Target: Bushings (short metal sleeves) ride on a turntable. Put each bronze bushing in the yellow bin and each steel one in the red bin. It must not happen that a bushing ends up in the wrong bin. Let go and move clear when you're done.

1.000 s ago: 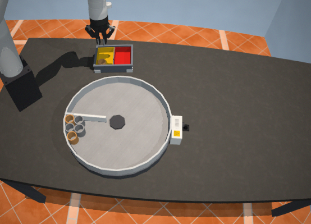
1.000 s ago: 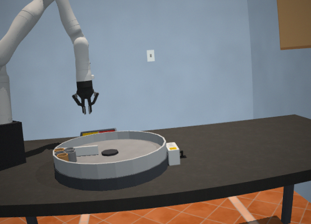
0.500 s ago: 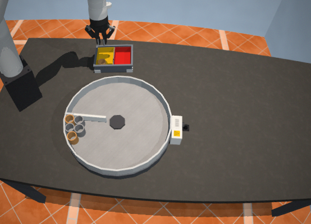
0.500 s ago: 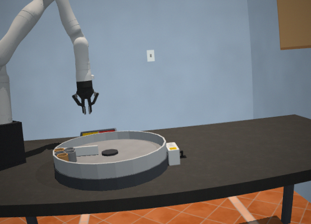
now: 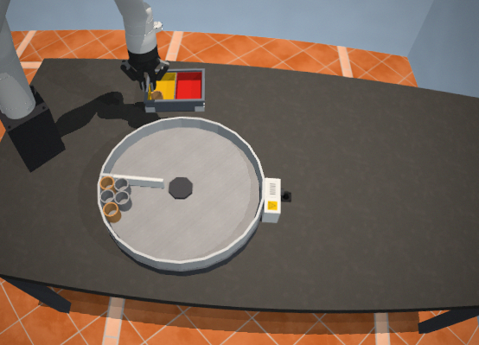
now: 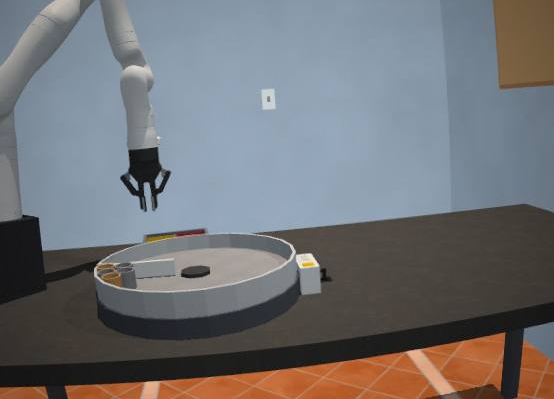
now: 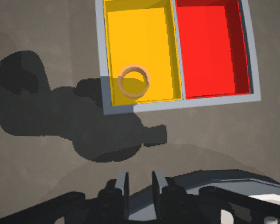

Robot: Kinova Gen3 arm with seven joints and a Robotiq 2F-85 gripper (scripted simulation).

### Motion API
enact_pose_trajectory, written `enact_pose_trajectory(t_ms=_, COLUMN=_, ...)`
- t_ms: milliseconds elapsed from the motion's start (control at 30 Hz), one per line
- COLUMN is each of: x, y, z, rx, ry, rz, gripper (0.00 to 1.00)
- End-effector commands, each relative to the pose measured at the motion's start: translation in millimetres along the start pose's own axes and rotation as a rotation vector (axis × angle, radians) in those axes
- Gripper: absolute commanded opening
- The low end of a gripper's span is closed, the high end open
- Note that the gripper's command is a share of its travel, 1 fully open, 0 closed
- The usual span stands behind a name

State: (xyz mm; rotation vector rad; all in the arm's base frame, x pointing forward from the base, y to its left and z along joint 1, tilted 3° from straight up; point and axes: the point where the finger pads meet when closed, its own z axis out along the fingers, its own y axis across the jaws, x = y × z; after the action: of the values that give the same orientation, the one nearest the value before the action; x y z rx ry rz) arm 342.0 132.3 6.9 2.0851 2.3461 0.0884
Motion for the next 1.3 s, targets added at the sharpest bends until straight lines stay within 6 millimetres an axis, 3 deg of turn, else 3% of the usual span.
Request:
enact_pose_trajectory(t_ms=0, x=-27, y=2, z=-1, rx=0.000, ry=0.004, rz=0.058, gripper=0.18)
enact_pose_trajectory(t_ms=67, x=-27, y=2, z=-1, rx=0.000, ry=0.004, rz=0.058, gripper=0.18)
enact_pose_trajectory(t_ms=133, x=-49, y=0, z=0, rx=0.000, ry=0.004, rz=0.058, gripper=0.18)
enact_pose_trajectory(t_ms=200, x=-49, y=0, z=0, rx=0.000, ry=0.004, rz=0.058, gripper=0.18)
enact_pose_trajectory(t_ms=300, x=-82, y=-2, z=2, rx=0.000, ry=0.004, rz=0.058, gripper=0.18)
enact_pose_trajectory(t_ms=400, x=-82, y=-2, z=2, rx=0.000, ry=0.004, rz=0.058, gripper=0.18)
enact_pose_trajectory(t_ms=567, x=-135, y=-7, z=4, rx=0.000, ry=0.004, rz=0.054, gripper=0.18)
enact_pose_trajectory(t_ms=767, x=-138, y=-7, z=4, rx=0.000, ry=0.004, rz=0.058, gripper=0.18)
enact_pose_trajectory(t_ms=933, x=-193, y=-12, z=7, rx=0.000, ry=0.004, rz=0.057, gripper=0.18)
enact_pose_trajectory(t_ms=1033, x=-193, y=-12, z=7, rx=0.000, ry=0.004, rz=0.057, gripper=0.18)
enact_pose_trajectory(t_ms=1200, x=-248, y=-17, z=10, rx=0.000, ry=0.004, rz=0.056, gripper=0.18)
enact_pose_trajectory(t_ms=1267, x=-249, y=-17, z=10, rx=0.000, ry=0.004, rz=0.057, gripper=0.18)
